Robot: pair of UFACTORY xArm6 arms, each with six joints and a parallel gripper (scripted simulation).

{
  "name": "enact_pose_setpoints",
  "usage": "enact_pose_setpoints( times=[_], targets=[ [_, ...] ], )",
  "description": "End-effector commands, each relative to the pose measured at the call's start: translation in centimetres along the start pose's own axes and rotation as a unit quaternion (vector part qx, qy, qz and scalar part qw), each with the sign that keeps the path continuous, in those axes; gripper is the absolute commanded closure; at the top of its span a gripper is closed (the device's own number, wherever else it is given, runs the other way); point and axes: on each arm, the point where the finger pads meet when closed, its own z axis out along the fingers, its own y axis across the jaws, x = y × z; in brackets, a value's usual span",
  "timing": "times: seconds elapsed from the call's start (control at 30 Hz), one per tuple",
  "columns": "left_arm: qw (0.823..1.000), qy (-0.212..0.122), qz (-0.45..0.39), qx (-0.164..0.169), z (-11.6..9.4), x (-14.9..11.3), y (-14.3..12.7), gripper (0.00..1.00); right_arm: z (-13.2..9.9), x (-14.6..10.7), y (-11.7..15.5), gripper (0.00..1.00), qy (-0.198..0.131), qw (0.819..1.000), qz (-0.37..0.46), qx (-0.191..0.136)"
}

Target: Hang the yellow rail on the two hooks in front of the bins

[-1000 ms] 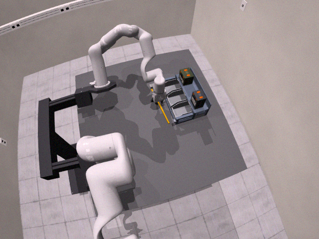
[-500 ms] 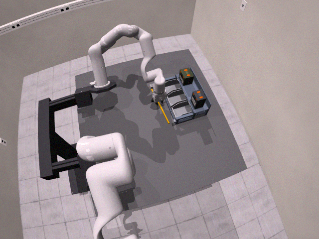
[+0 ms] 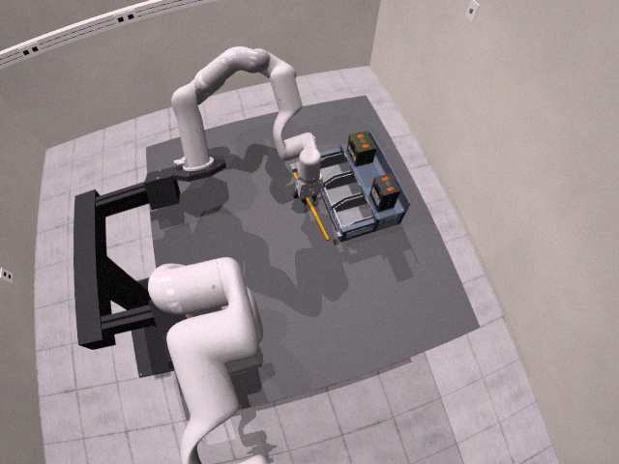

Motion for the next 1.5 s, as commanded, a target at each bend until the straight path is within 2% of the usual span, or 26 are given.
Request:
enact_pose_setpoints(
  times=[0.0, 1.47],
  targets=[
    [1.0, -0.001, 0.0, -0.001, -0.1, -0.1, 0.1, 0.61, -0.1, 0.1, 0.0, 0.0, 0.002, 1.0, 0.0, 0.0],
    [1.0, -0.001, 0.0, -0.001, 1.2, -0.1, 0.1, 0.61, -0.1, 0.1, 0.0, 0.0, 0.002, 1.0, 0.0, 0.0]
  ],
)
